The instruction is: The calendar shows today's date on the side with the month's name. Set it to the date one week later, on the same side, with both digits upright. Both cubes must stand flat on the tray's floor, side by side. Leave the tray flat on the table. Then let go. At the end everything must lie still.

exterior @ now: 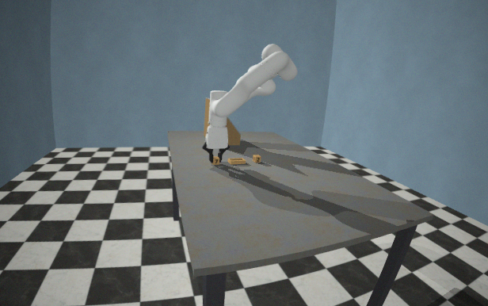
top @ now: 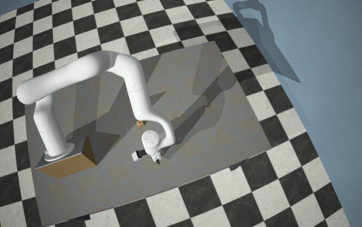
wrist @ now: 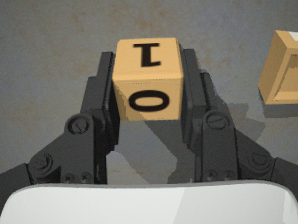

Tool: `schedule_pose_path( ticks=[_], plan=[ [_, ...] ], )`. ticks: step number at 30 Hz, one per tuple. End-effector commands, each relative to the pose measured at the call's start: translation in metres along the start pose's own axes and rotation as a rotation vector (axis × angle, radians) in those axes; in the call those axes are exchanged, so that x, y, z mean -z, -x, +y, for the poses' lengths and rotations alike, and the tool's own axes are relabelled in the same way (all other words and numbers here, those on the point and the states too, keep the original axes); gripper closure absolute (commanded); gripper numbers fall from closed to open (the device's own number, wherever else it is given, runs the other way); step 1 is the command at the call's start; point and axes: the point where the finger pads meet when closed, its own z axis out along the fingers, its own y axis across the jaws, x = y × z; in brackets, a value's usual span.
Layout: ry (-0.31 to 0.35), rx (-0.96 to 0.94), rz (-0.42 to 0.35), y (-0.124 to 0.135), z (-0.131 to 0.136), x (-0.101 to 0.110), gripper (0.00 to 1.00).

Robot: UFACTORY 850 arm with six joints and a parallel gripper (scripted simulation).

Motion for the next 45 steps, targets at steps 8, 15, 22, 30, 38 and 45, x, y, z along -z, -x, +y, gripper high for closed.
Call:
schedule_pose_path(
  ticks=[8,15,22,30,38,45],
  plan=[
    [-0.001,0.001,-0.001,0.001,0.0,0.001,0.67],
    [-0.001,0.001,-0.001,0.001,0.0,0.001,0.59],
    [-0.001,0.001,-0.001,0.001,0.0,0.001,0.51],
    [-0.001,0.001,-0.001,0.001,0.0,0.001,0.51],
    [-0.001,0.001,-0.001,0.001,0.0,0.006,0.51],
    [-0.001,0.001,-0.001,0.001,0.0,0.035,0.51]
  ],
)
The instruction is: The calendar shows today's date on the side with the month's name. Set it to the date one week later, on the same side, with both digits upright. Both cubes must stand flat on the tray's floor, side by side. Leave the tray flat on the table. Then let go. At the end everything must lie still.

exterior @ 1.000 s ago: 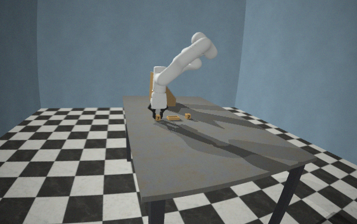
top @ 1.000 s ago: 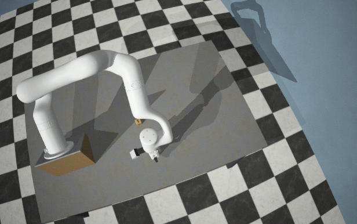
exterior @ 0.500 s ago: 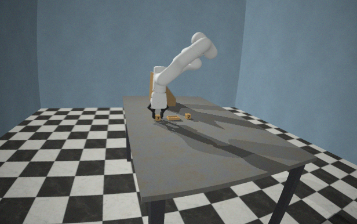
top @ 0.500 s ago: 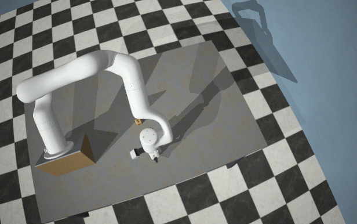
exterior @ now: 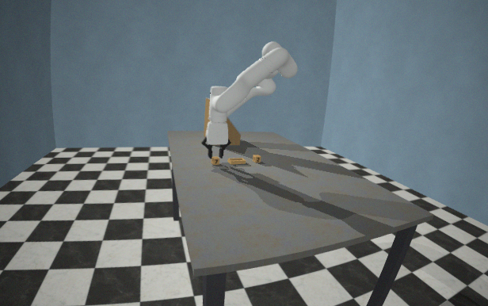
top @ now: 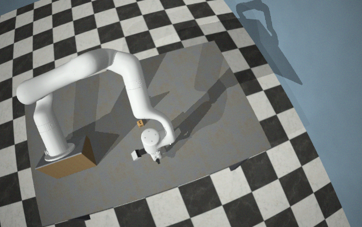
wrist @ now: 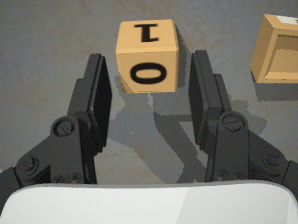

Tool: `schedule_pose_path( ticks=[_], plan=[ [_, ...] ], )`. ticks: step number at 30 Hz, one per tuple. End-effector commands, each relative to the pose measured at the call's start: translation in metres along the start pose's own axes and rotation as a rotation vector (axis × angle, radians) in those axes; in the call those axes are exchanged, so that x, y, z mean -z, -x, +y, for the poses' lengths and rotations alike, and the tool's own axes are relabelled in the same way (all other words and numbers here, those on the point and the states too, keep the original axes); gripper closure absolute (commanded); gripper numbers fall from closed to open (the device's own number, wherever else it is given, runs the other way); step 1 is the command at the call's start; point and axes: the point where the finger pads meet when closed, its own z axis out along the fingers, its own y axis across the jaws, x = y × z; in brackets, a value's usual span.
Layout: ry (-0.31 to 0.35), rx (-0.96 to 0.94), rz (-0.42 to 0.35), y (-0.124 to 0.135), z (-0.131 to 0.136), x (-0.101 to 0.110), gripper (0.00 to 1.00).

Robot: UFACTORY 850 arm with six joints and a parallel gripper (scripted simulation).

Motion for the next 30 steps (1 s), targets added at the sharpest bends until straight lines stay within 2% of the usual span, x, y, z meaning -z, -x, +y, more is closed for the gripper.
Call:
schedule_pose_path(
  ticks=[1,3,5,12,19,20,30],
  plan=[
    [-0.001,0.001,-0.001,0.001,0.0,0.021,0.51],
    [-0.001,0.001,-0.001,0.001,0.0,0.033,0.51],
    [-0.001,0.001,-0.001,0.001,0.0,0.033,0.51],
    [-0.001,0.001,-0.001,0.001,0.0,0.064,0.51],
    [-0.001,0.001,-0.001,0.001,0.0,0.071,0.51],
    [-0.001,0.001,-0.001,0.001,0.0,0.071,0.0],
    [-0.001,0.001,-0.001,0.001,0.0,0.071,0.0]
  ],
)
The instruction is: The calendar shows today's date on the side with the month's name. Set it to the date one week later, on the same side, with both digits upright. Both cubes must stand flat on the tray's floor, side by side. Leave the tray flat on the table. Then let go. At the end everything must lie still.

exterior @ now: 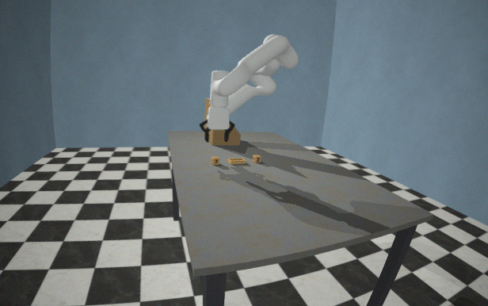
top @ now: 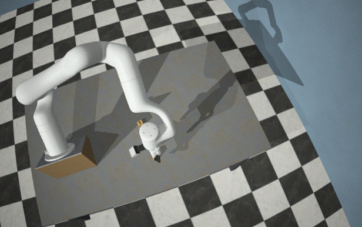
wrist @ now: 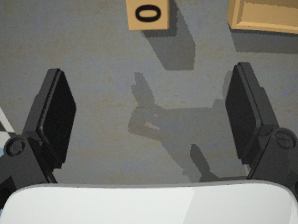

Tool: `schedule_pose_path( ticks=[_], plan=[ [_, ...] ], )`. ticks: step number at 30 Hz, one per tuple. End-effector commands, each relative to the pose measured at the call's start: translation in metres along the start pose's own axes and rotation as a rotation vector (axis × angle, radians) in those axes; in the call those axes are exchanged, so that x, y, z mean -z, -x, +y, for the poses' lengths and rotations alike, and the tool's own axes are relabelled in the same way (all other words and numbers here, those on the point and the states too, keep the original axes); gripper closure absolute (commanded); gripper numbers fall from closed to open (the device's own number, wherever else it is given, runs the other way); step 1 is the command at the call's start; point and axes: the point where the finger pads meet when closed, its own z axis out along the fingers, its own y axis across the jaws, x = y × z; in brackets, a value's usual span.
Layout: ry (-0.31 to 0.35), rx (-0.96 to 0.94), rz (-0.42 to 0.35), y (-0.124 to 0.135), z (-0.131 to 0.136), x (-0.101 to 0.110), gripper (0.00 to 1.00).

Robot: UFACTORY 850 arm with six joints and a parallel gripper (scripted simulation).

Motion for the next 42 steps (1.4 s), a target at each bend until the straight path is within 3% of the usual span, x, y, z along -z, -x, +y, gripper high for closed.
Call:
schedule_pose_path(
  ticks=[1,12,13,15,17,18,21,22,26,27,29,30,33,34,42],
  plan=[
    [-0.001,0.001,-0.002,0.001,0.0,0.001,0.0],
    [-0.001,0.001,-0.002,0.001,0.002,0.001,0.0],
    [-0.001,0.0,-0.002,0.004,0.013,0.001,0.0],
    [-0.001,-0.001,-0.002,0.012,0.071,0.0,0.0],
    [-0.001,-0.001,-0.002,0.012,0.071,0.0,0.0],
    [-0.001,-0.002,-0.002,0.013,0.102,-0.002,0.0],
    [-0.001,-0.002,-0.002,0.014,0.112,-0.002,0.0],
    [0.0,-0.003,-0.002,0.011,0.151,-0.005,0.0],
    [0.0,-0.003,-0.002,0.011,0.153,-0.005,0.0],
    [0.0,-0.003,-0.002,0.006,0.187,-0.007,0.0],
    [0.0,-0.003,-0.002,0.006,0.187,-0.007,0.0],
    [0.001,-0.004,-0.002,0.001,0.209,-0.009,0.0],
    [0.001,-0.004,-0.002,-0.002,0.221,-0.01,0.0],
    [0.001,-0.004,-0.002,-0.002,0.221,-0.01,0.51],
    [0.001,-0.004,-0.002,-0.002,0.221,-0.01,0.51]
  ],
)
